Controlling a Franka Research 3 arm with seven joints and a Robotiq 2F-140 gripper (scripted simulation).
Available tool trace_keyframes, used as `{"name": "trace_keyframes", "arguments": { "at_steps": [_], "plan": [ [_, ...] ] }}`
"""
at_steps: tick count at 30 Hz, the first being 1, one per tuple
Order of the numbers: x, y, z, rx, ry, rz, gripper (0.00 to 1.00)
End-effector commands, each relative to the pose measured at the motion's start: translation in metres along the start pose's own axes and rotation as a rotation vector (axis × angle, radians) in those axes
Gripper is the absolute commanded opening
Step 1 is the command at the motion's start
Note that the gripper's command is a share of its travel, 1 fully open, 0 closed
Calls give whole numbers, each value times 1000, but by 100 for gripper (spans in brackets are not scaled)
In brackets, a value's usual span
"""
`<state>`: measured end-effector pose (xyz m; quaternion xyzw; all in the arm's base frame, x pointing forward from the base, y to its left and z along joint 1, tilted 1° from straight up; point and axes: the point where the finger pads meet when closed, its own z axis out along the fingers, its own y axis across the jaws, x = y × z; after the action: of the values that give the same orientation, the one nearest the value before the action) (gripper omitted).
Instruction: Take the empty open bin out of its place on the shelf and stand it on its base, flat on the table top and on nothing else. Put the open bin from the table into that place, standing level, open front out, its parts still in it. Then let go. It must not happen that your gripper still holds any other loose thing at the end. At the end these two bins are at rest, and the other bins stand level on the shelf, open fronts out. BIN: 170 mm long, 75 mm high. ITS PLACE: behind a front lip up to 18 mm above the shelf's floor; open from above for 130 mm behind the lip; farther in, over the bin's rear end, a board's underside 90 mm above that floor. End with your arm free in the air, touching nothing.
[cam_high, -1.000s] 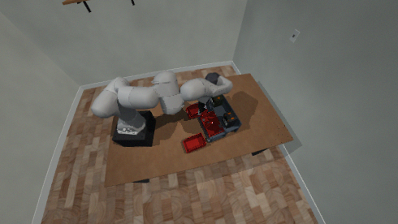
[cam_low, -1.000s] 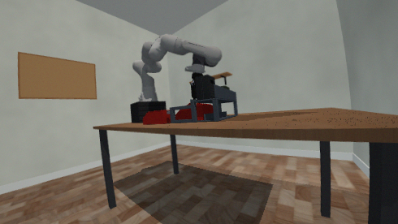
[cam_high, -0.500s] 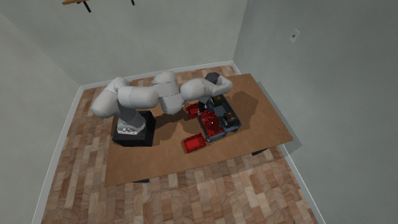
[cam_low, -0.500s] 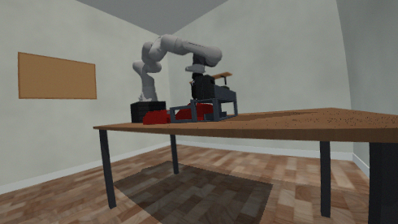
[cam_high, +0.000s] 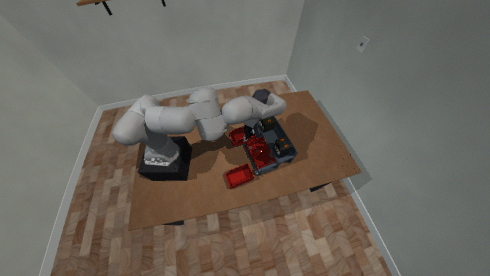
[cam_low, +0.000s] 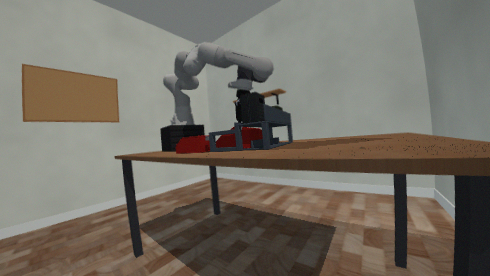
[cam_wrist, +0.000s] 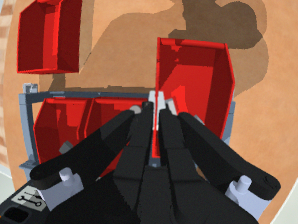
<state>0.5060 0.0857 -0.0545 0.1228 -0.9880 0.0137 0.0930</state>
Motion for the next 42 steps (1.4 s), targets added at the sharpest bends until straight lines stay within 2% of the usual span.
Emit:
{"name": "trace_keyframes", "arguments": {
  "at_steps": [1, 42],
  "plan": [
    [-2, 1, 0, 1, -4, -6, 0],
    [-6, 1, 14, 1, -9, -6, 0]
  ]
}}
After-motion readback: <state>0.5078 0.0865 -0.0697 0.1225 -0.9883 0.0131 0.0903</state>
